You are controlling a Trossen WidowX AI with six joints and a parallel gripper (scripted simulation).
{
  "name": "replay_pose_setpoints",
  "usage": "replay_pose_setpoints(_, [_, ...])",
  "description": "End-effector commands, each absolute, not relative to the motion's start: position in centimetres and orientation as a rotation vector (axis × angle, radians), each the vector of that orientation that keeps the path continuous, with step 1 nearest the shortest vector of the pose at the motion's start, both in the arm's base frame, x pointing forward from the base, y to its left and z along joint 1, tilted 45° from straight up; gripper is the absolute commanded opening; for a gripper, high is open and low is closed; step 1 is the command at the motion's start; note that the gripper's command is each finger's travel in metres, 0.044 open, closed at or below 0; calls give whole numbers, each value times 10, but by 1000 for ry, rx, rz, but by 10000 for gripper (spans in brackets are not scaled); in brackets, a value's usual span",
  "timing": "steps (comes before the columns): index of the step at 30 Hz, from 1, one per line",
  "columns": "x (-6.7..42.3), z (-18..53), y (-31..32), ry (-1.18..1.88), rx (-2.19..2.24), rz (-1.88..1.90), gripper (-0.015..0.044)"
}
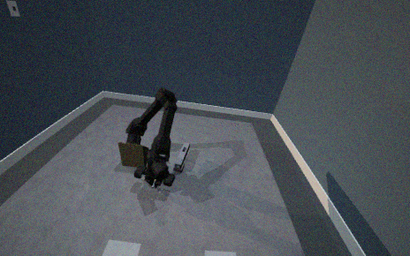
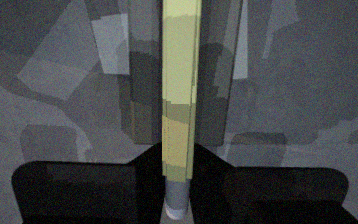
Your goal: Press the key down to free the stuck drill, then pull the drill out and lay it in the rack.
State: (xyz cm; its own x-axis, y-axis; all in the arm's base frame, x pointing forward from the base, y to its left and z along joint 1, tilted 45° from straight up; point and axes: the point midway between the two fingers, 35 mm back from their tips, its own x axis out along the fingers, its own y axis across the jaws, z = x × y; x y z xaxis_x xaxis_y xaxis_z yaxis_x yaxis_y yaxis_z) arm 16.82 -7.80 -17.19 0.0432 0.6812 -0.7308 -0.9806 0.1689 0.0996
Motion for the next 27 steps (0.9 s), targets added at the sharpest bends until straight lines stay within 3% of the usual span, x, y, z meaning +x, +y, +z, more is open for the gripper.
replay_pose_setpoints(1, [168, -172, -78, 751, -499, 1354, 26])
replay_pose_setpoints(17, [168, -172, -78, 751, -499, 1354, 440])
replay_pose_setpoints(27, [165, -138, -108, 737, -487, 1363, 440])
